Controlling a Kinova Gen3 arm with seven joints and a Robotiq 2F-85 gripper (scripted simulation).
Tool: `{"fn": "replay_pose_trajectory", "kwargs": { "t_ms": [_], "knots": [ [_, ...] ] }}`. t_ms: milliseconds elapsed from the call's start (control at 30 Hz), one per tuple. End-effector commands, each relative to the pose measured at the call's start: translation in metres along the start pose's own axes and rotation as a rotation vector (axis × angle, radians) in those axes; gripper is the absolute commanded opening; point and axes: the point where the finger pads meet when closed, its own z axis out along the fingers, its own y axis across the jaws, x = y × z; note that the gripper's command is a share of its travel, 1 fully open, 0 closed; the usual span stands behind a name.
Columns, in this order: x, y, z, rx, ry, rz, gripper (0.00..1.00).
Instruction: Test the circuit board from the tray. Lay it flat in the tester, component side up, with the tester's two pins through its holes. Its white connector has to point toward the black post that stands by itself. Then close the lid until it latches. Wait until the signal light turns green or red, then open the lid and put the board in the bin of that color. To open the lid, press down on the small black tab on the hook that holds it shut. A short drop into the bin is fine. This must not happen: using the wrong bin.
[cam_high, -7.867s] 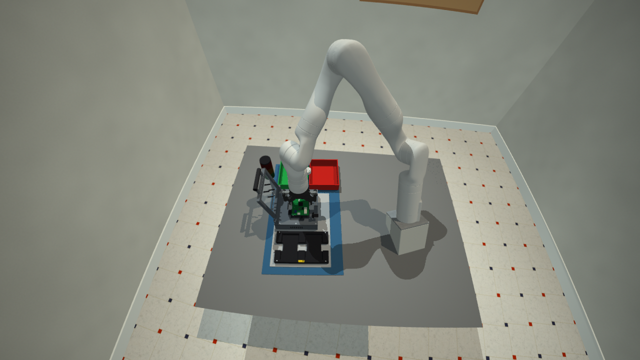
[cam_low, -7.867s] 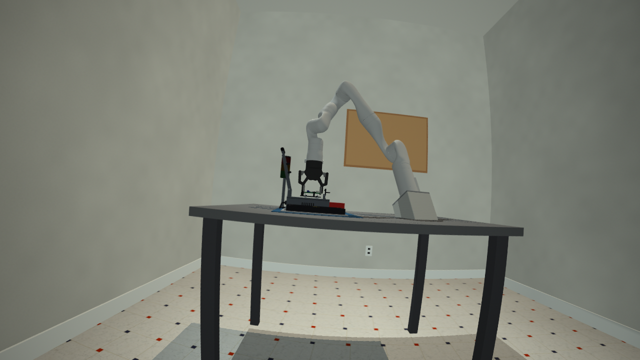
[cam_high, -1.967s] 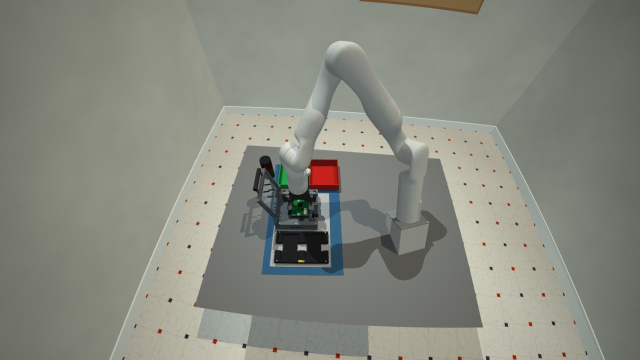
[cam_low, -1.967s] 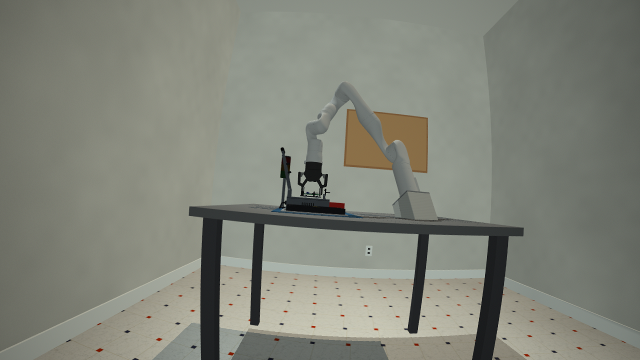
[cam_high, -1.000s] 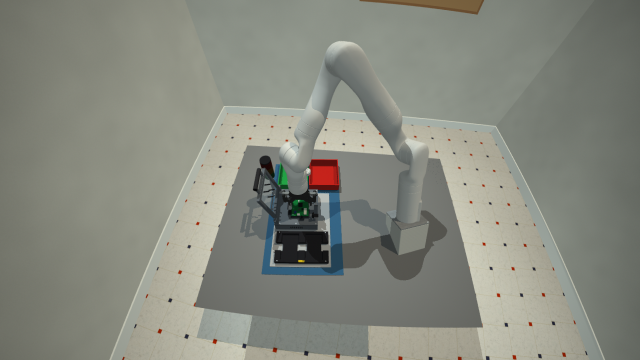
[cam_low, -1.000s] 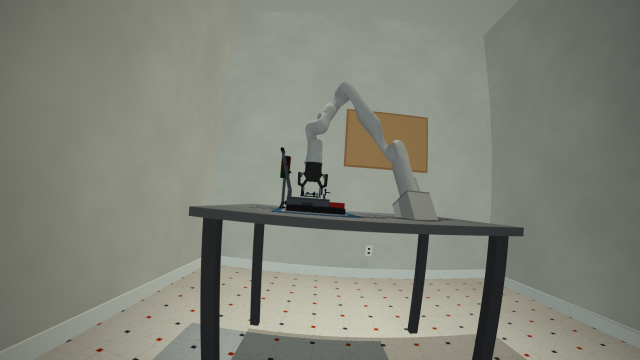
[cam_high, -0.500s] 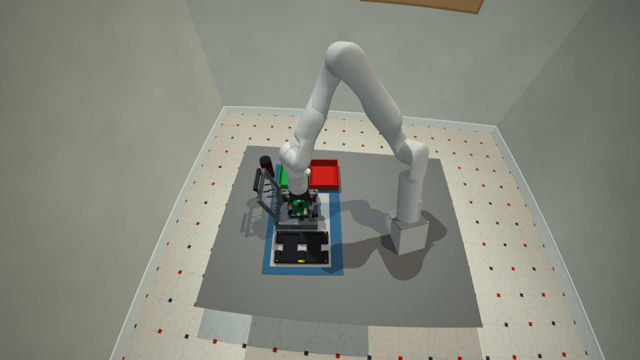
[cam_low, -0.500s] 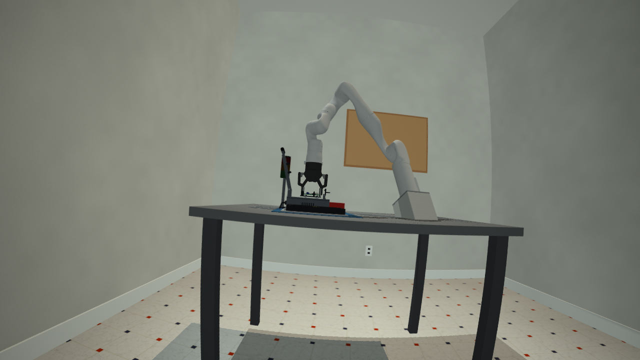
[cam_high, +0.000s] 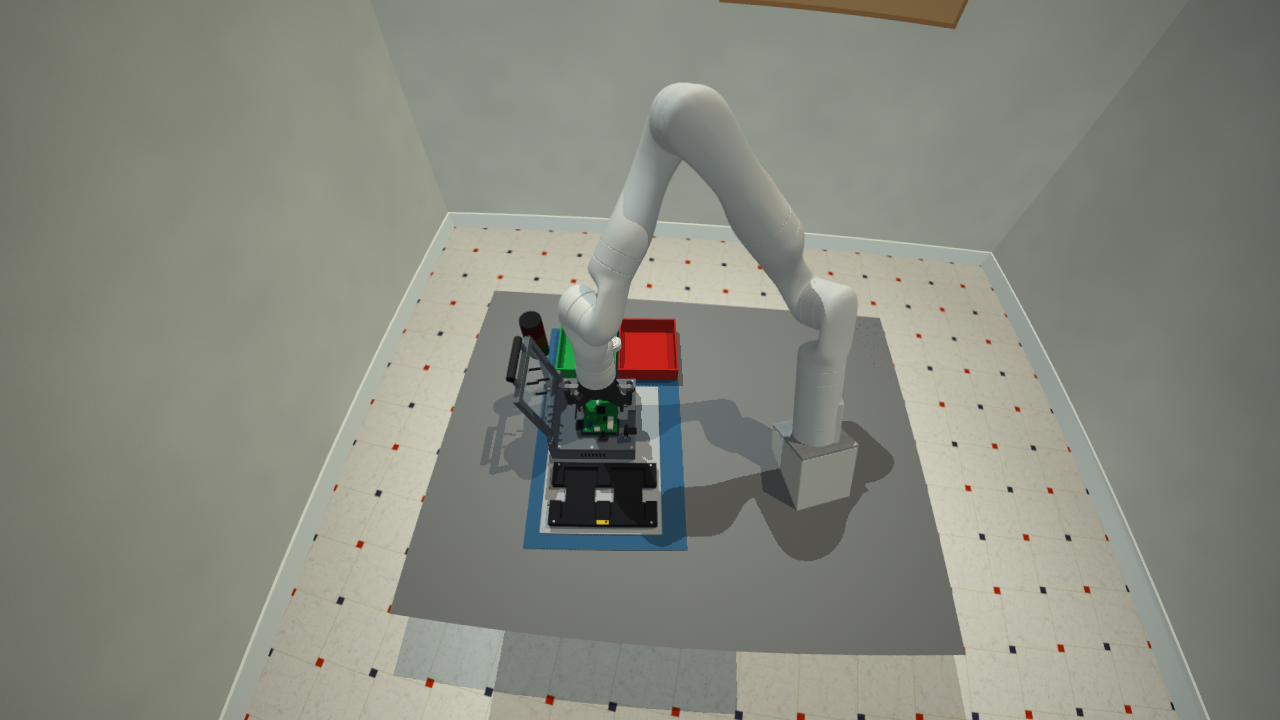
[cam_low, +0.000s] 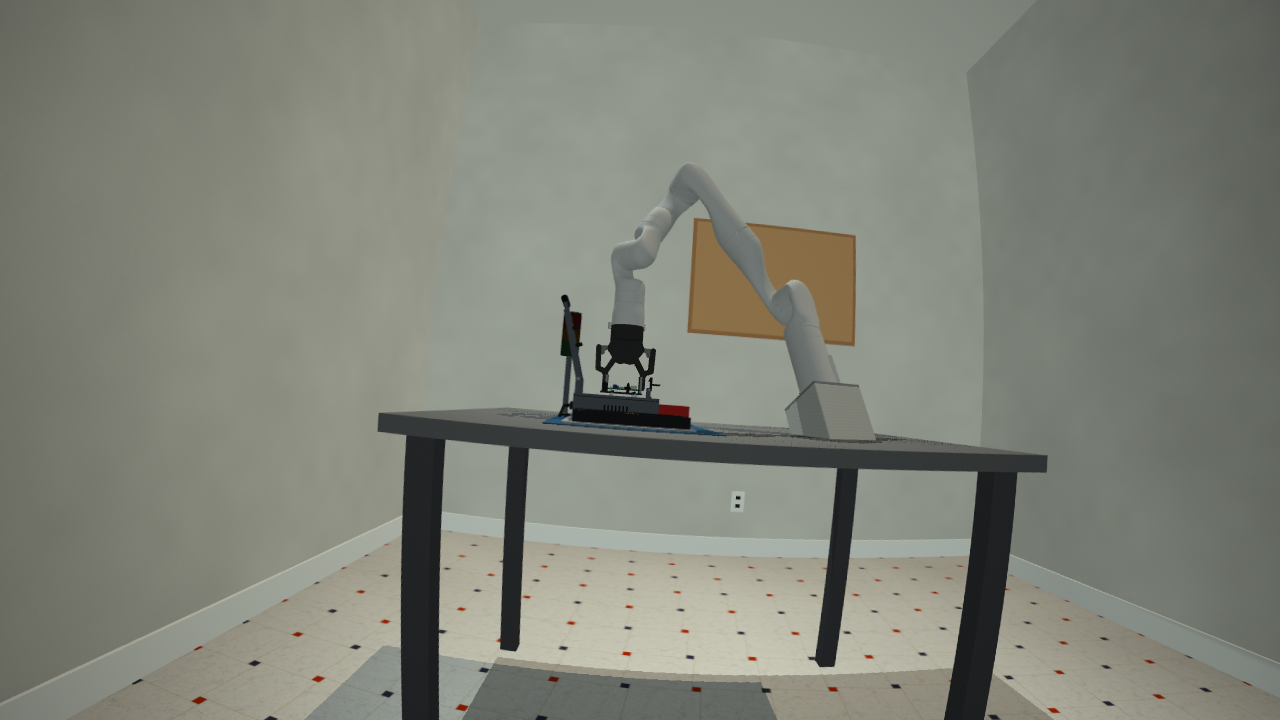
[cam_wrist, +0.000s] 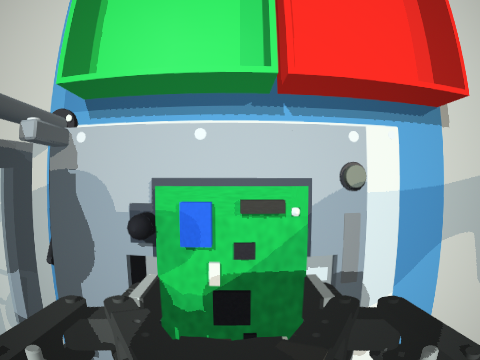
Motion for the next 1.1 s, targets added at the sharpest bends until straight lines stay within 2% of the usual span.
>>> {"fn": "replay_pose_trajectory", "kwargs": {
  "t_ms": [0, 633, 667, 1067],
  "knots": [
    [-0.0003, -0.0015, -0.0009, 0.004, -0.001, 0.0, 0.77],
    [-0.0003, -0.0015, 0.0022, 0.004, -0.001, 0.0, 0.77],
    [-0.0003, -0.0015, 0.0022, 0.004, -0.001, 0.0, 1.0],
    [-0.0003, -0.0015, 0.0022, 0.004, -0.001, 0.0, 1.0]
  ]
}}
